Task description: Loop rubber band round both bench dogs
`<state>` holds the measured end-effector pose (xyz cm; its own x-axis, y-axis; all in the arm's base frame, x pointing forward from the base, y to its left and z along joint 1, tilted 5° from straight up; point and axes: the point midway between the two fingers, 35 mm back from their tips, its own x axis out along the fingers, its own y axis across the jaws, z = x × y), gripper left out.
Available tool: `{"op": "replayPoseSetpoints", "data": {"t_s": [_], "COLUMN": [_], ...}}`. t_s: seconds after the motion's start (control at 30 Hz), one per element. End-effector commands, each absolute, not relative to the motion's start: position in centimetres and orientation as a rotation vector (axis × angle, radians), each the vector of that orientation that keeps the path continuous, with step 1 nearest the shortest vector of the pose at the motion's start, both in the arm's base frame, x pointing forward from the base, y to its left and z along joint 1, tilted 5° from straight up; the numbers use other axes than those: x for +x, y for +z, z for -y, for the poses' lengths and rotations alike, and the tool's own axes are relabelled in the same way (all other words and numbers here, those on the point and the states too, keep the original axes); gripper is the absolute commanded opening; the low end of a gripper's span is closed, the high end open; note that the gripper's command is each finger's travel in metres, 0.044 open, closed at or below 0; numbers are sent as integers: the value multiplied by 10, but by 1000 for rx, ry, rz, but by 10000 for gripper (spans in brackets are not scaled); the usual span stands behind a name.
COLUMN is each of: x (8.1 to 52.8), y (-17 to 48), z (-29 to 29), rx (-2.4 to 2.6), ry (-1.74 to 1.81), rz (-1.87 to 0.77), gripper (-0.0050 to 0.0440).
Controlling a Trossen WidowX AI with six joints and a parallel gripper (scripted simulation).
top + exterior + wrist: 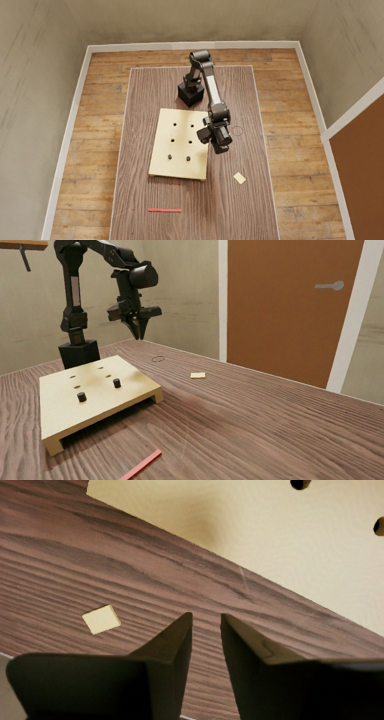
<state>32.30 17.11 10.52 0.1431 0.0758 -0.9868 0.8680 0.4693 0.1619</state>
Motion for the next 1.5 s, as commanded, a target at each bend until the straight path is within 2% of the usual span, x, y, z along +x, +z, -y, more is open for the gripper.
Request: {"op": "replayPoseSetpoints", "data": {"t_s": [0.0,0.33,0.4,0.83,1.03,1.27,1.47], "x": [311,259,259,178,177,180,181], "y": [93,57,57,15,9,-38,-39], "z": [-198,-267,-267,-326,-328,-330,-334], "rx": [841,556,556,220,215,217,224], "ry": [-632,-389,-389,-101,-97,-98,-91], "rz": [-1356,-1449,-1449,-1509,-1511,-1513,-1509], "gripper": [80,80,80,80,80,80,80]}}
